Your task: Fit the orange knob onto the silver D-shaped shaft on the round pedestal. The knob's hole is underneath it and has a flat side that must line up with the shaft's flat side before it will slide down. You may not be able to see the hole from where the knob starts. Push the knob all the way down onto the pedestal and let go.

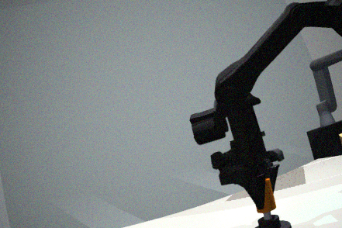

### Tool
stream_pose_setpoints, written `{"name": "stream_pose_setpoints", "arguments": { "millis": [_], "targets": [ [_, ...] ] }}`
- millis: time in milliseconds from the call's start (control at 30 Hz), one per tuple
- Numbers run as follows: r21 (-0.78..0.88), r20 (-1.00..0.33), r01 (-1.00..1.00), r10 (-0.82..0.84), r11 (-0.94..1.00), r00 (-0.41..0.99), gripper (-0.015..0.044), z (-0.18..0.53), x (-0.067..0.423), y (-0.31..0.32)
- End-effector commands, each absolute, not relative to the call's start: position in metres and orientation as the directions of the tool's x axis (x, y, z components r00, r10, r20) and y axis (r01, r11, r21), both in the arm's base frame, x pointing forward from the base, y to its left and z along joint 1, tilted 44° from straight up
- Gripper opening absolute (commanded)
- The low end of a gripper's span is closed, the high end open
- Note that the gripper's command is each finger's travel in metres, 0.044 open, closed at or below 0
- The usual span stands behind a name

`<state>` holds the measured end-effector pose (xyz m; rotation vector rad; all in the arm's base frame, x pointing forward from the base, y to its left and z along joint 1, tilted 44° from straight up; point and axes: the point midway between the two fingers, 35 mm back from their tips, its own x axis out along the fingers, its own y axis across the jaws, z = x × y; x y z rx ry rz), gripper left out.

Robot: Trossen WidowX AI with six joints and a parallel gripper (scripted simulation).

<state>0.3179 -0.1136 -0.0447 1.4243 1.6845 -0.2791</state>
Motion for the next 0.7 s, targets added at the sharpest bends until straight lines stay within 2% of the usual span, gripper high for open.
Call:
{"name": "stream_pose_setpoints", "arguments": {
  "millis": [0,667],
  "targets": [
    [0.359,-0.733,0.878,0.678,0.317,0.055,0.0,-0.0433,0.3194,-0.1159],
    [0.359,-0.733,0.878,0.678,0.317,0.056,0.0,-0.0456,0.3219,-0.113]
  ]
}}
